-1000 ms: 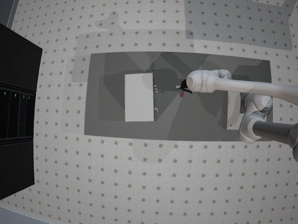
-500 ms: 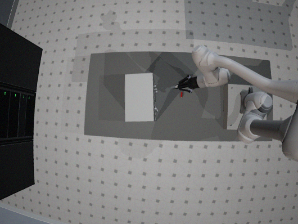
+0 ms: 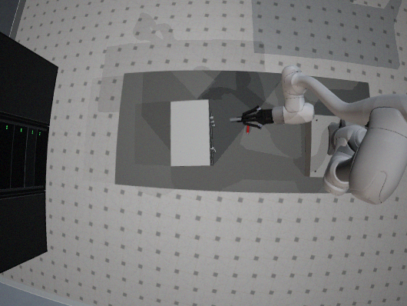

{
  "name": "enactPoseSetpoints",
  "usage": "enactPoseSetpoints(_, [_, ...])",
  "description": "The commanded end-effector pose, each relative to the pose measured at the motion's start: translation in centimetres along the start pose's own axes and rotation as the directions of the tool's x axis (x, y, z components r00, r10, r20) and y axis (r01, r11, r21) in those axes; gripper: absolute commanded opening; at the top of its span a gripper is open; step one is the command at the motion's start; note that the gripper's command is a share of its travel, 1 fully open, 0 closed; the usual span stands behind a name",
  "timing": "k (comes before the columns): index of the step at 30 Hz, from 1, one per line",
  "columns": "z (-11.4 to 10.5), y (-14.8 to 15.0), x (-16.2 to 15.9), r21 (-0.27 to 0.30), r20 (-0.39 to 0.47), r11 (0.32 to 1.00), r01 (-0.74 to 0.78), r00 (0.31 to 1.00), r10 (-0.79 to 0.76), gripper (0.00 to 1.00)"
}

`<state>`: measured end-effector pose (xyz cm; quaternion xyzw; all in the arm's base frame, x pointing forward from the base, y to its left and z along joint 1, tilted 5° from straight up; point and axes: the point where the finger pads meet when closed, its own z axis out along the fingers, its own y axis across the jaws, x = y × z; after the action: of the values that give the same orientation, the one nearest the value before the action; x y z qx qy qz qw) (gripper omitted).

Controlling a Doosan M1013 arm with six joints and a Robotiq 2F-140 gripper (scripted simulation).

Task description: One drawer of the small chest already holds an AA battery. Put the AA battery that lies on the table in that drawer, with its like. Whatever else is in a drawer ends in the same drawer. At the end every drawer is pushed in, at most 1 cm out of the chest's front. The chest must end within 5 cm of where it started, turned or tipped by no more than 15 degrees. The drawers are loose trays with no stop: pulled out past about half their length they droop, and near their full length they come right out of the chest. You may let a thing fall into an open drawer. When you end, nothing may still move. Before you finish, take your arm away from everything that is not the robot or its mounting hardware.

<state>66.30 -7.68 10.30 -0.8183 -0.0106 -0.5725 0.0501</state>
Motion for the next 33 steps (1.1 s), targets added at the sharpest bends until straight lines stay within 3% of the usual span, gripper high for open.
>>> enactPoseSetpoints(1, [0.32,-0.48,-0.09,-0.002,-0.034,1.000,0.002,0.999,-0.002,0.00])
enactPoseSetpoints(7, [0.39,-0.47,-0.12,-0.003,-0.041,1.000,0.002,0.999,-0.002,0.00])
enactPoseSetpoints(8, [0.39,-0.47,-0.12,-0.003,-0.041,1.000,0.002,0.999,-0.002,0.20])
enactPoseSetpoints(33, [0.62,-0.47,-0.10,-0.003,-0.041,1.000,0.002,0.999,-0.002,0.20])
